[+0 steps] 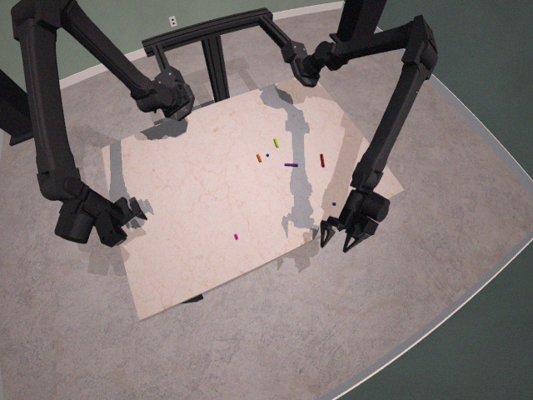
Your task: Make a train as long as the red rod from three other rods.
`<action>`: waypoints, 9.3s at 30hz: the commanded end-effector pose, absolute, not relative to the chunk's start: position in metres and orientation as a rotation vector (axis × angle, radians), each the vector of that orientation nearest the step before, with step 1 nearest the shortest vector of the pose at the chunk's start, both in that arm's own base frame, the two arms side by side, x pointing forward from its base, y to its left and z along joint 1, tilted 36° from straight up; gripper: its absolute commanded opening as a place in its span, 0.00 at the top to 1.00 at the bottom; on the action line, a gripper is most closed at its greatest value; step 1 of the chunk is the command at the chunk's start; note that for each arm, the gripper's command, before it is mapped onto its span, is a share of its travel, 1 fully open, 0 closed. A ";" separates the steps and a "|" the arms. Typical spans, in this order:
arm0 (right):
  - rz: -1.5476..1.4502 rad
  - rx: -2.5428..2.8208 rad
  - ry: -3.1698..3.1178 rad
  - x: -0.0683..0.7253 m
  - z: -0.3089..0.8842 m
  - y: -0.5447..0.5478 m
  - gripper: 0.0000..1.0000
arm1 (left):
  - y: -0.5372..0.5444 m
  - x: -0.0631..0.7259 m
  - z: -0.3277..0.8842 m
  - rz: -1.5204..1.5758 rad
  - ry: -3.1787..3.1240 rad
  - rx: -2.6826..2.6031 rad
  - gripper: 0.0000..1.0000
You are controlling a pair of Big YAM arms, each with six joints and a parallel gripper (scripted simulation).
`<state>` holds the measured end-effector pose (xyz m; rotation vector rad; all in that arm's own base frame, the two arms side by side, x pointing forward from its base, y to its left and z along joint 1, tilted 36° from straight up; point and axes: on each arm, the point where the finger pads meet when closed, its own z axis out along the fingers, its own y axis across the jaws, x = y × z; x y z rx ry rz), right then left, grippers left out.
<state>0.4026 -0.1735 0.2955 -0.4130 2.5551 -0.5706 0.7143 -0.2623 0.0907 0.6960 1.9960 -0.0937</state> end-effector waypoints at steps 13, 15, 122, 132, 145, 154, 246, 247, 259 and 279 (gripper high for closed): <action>-0.587 -0.407 2.523 0.407 0.312 -0.175 0.00 | 0.032 0.735 0.242 0.138 1.930 0.207 0.00; -0.587 -0.407 2.523 0.407 0.312 -0.175 0.00 | 0.076 0.725 0.265 0.178 1.908 0.139 0.00; -0.577 -0.563 2.561 0.423 0.272 -0.156 0.00 | 0.336 -0.050 0.687 1.512 0.830 -0.964 0.00; -0.597 -0.990 2.544 0.460 0.206 -0.099 0.00 | 0.336 -0.050 0.687 1.512 0.830 -0.964 0.00; -0.616 -1.558 2.424 0.474 0.113 -0.018 0.00 | 0.336 -0.050 0.687 1.512 0.830 -0.964 0.00; -0.632 -1.924 2.268 0.467 0.056 0.035 0.00 | 0.336 -0.050 0.687 1.512 0.830 -0.964 0.00; -0.759 -3.544 -0.012 0.236 -0.213 0.179 0.00 | 0.336 -0.050 0.687 1.512 0.830 -0.964 0.00; -0.759 -3.544 -0.012 0.236 -0.213 0.179 0.00 | 0.336 -0.050 0.687 1.512 0.830 -0.964 0.00; -0.759 -3.544 -0.012 0.236 -0.213 0.179 0.00 | 0.336 -0.050 0.687 1.512 0.830 -0.964 0.00; -0.759 -3.544 -0.012 0.236 -0.213 0.179 0.00 | 0.336 -0.050 0.687 1.512 0.830 -0.964 0.00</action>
